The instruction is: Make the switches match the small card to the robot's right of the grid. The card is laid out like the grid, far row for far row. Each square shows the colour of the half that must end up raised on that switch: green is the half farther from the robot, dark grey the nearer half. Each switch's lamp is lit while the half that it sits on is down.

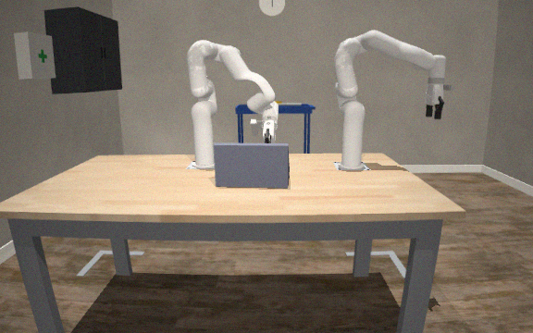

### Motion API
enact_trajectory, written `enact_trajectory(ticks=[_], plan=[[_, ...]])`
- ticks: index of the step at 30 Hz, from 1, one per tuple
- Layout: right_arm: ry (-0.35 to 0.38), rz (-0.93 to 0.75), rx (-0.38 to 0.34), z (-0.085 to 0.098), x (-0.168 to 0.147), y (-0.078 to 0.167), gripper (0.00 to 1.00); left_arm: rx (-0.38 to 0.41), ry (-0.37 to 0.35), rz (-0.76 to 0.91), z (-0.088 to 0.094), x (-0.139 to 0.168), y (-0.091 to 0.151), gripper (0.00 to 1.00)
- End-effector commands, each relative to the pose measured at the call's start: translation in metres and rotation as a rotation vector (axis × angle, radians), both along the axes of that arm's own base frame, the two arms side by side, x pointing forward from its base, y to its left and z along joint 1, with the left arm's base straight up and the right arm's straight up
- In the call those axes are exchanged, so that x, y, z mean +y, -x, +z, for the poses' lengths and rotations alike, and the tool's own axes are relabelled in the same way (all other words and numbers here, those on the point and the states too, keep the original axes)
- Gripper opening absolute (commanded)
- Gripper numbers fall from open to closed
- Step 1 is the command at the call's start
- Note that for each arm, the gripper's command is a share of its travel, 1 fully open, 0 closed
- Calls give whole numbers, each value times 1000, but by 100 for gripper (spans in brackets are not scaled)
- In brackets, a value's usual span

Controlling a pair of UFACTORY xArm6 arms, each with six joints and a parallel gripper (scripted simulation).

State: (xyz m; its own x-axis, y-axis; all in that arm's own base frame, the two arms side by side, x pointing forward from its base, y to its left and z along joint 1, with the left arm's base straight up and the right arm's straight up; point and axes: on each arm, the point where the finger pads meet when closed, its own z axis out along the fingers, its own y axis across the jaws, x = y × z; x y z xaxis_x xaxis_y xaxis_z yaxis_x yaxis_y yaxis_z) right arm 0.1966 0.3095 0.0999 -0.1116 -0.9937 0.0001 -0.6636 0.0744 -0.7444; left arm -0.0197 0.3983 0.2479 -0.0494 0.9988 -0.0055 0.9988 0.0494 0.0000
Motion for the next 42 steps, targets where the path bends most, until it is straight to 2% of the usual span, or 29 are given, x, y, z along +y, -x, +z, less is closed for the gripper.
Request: enact_trajectory(ticks=[1,16,42], plan=[[-3,0,-1,1,1,0,0,0,-6,0,2,1,0,100],[-3,0,-1,-14,-1,-17,0,0,-6,0,2,1,0,100],[-3,0,-1,-18,-1,-21,0,0,-6,0,2,1,0,100]])
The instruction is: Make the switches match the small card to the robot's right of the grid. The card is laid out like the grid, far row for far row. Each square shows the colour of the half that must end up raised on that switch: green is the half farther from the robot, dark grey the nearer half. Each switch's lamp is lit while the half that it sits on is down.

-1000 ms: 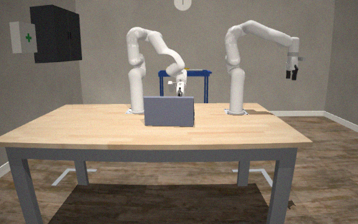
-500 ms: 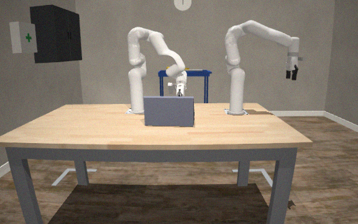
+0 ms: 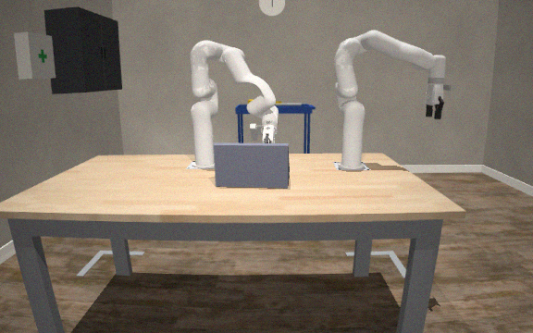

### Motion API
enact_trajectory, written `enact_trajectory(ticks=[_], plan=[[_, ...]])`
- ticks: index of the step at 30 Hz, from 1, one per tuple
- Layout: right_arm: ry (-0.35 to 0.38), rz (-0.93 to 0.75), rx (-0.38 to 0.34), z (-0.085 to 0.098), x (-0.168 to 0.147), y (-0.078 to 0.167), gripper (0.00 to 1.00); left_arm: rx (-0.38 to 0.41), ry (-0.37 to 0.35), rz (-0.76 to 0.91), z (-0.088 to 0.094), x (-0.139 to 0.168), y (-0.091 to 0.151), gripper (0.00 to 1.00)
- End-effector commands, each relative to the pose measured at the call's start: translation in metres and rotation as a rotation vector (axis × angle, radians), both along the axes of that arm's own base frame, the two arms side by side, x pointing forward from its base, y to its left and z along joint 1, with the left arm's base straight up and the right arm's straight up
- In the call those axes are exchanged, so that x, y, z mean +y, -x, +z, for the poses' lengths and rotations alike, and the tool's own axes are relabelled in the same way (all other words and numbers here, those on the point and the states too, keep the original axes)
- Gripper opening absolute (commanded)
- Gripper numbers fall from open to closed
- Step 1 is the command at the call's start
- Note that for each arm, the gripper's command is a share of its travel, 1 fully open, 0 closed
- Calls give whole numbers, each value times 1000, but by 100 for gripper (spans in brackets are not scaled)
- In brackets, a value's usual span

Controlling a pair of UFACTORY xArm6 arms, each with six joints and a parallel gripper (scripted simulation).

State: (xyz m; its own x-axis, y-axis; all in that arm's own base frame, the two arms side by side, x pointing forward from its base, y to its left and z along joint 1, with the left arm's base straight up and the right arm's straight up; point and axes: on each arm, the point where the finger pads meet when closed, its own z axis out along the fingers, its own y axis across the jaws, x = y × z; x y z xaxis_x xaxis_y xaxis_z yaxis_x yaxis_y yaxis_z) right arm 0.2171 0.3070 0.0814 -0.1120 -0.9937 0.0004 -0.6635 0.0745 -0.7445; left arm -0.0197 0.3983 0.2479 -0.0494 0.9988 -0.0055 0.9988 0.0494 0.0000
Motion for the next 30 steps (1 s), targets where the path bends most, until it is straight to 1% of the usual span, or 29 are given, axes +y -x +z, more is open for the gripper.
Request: enact_trajectory(ticks=[1,19,27,30], plan=[[-3,0,-1,0,1,-1,0,0,-6,0,2,1,0,100],[-4,0,-1,1,1,0,0,0,-6,0,2,1,0,100],[-4,0,-1,14,3,14,0,0,-6,0,2,1,0,100],[-4,0,-1,14,3,14,0,0,-6,0,2,1,0,100]])
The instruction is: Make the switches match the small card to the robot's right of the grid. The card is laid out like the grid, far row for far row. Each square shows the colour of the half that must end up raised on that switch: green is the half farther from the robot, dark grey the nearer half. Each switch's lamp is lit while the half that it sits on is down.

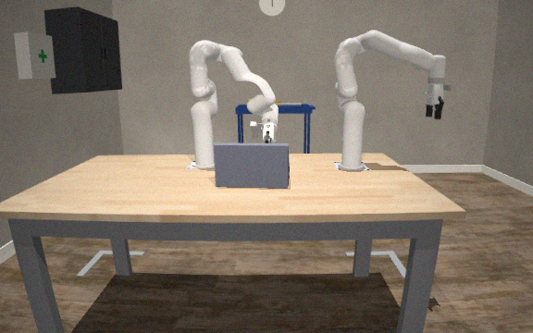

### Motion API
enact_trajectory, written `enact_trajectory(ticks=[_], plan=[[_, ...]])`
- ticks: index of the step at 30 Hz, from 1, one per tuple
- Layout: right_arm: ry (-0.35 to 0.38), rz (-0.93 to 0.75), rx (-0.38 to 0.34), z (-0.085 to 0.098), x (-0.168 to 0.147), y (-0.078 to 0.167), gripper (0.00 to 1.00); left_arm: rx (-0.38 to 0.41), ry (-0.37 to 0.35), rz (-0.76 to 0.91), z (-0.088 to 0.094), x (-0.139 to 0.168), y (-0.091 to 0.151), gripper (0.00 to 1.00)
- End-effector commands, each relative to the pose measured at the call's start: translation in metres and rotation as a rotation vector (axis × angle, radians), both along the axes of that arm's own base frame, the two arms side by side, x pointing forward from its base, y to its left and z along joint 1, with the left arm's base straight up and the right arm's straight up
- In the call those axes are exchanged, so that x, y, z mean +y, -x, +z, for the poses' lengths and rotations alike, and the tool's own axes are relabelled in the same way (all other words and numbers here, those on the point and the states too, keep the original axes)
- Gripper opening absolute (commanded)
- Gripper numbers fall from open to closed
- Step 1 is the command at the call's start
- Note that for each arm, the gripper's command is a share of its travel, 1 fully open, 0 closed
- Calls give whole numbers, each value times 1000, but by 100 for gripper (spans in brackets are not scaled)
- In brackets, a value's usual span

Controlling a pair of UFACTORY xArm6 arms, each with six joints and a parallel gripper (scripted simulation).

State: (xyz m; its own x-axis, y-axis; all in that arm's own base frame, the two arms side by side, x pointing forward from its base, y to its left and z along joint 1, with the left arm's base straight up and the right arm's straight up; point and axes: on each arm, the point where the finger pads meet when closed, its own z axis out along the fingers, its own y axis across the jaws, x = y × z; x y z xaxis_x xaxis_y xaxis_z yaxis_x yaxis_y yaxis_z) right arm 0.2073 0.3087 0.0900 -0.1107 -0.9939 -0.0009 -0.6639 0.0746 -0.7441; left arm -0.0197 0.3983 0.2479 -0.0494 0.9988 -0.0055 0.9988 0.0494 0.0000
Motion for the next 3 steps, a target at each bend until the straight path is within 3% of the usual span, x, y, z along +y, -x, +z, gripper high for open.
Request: enact_trajectory(ticks=[1,3], plan=[[-2,-1,-1,5,1,4,0,0,-6,0,2,1,0,100],[-2,-1,-1,5,1,4,0,0,-6,0,2,1,0,100]])
